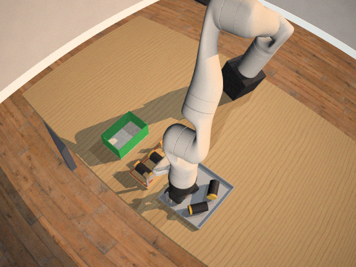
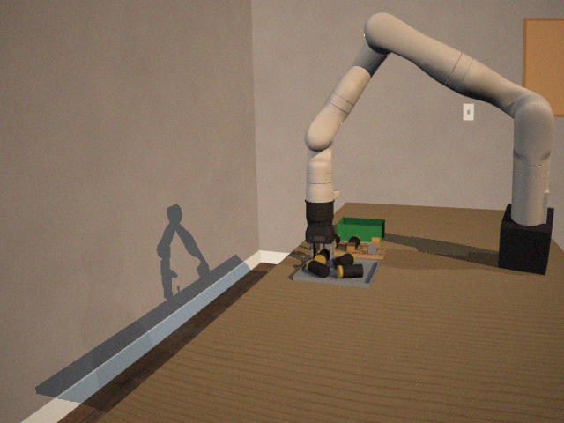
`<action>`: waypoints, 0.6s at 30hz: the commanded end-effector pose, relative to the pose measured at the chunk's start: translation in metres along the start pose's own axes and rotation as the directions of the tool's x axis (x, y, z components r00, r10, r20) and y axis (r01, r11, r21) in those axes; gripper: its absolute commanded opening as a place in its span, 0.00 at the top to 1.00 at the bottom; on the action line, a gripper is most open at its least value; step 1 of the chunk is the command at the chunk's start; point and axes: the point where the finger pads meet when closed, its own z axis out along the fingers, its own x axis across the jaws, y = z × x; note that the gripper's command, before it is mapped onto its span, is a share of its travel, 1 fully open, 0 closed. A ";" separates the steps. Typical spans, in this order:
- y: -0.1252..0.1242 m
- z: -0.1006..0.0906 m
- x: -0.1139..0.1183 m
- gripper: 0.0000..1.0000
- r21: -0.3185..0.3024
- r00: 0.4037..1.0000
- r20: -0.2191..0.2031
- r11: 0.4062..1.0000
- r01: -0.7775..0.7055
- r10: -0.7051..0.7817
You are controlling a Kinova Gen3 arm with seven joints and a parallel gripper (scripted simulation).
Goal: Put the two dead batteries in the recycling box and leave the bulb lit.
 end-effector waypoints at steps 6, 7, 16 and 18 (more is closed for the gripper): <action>0.000 -0.018 -0.001 0.10 0.000 1.000 0.003 1.000 0.000 0.000; 0.000 -0.023 -0.001 0.10 0.000 1.000 0.003 1.000 0.000 0.000; 0.000 -0.054 -0.001 0.10 0.000 1.000 0.003 1.000 0.000 0.000; 0.000 -0.060 -0.001 0.10 0.000 1.000 0.003 1.000 0.000 0.000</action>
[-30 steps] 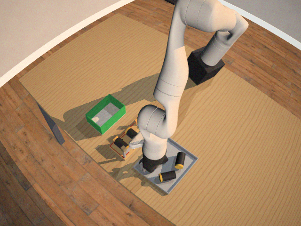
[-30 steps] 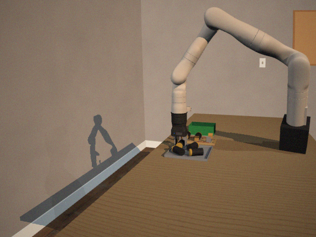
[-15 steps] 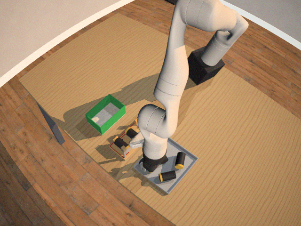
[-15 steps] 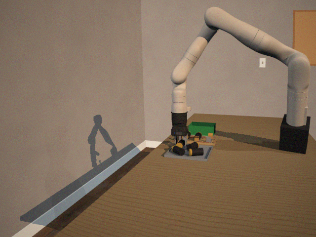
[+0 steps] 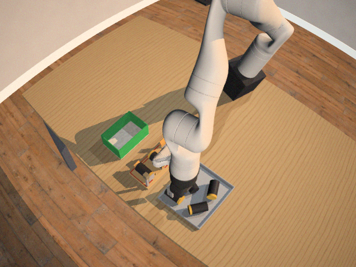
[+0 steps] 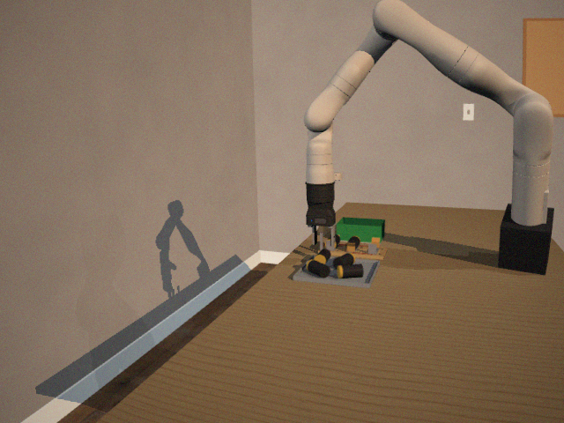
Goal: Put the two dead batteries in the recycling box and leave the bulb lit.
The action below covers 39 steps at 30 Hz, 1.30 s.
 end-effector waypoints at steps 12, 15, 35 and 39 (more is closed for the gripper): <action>-0.001 -0.022 -0.005 0.10 0.002 1.000 0.014 1.000 -0.001 0.001; -0.001 -0.028 -0.005 0.10 0.002 1.000 0.014 1.000 -0.001 0.001; 0.029 -0.082 0.001 0.10 0.002 1.000 0.014 1.000 -0.001 0.001; 0.067 -0.082 0.007 0.10 0.002 1.000 0.014 1.000 -0.001 0.001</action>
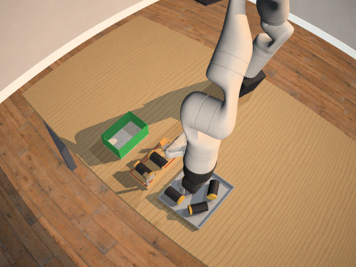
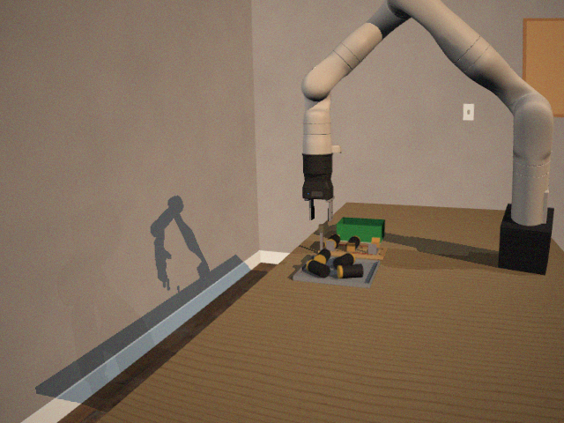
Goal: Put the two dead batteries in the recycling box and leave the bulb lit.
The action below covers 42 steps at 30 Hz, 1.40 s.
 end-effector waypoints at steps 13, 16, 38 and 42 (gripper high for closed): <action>0.050 -0.002 0.007 0.10 -0.001 0.999 0.003 0.999 0.035 -0.035; 0.050 -0.002 0.007 0.10 -0.001 0.999 0.003 0.999 0.038 -0.038; 0.050 -0.002 0.007 0.10 0.000 0.976 0.003 0.976 0.220 -0.220; 0.050 -0.002 0.007 0.10 0.000 0.962 0.003 0.962 0.274 -0.274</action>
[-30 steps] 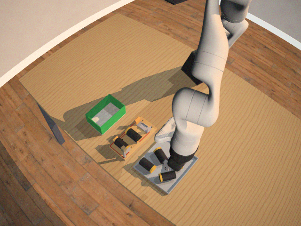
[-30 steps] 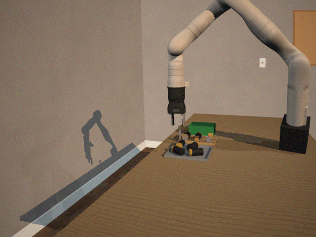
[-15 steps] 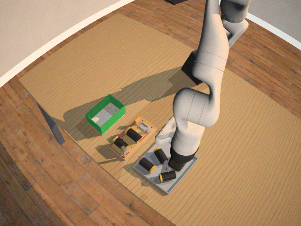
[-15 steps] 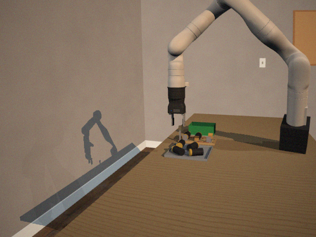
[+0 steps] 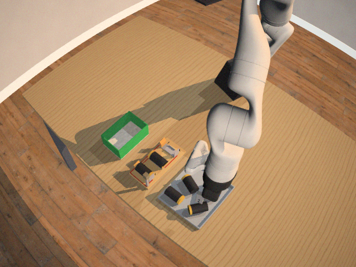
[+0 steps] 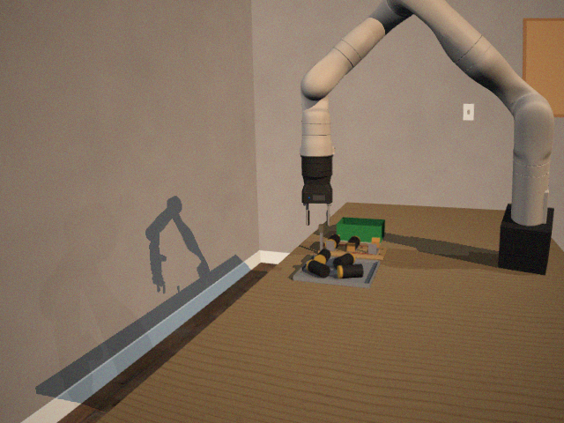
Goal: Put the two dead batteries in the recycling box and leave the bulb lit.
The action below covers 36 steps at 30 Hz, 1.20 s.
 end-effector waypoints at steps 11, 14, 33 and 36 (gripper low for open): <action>-0.002 -0.001 0.000 0.10 0.000 0.976 0.002 0.976 0.216 -0.216; -0.002 -0.001 0.000 0.10 0.000 0.960 0.002 0.960 0.282 -0.282; -0.002 -0.001 0.000 0.10 0.001 0.828 0.002 0.828 0.561 -0.561; -0.002 -0.001 0.000 0.10 0.001 0.821 0.002 0.821 0.571 -0.571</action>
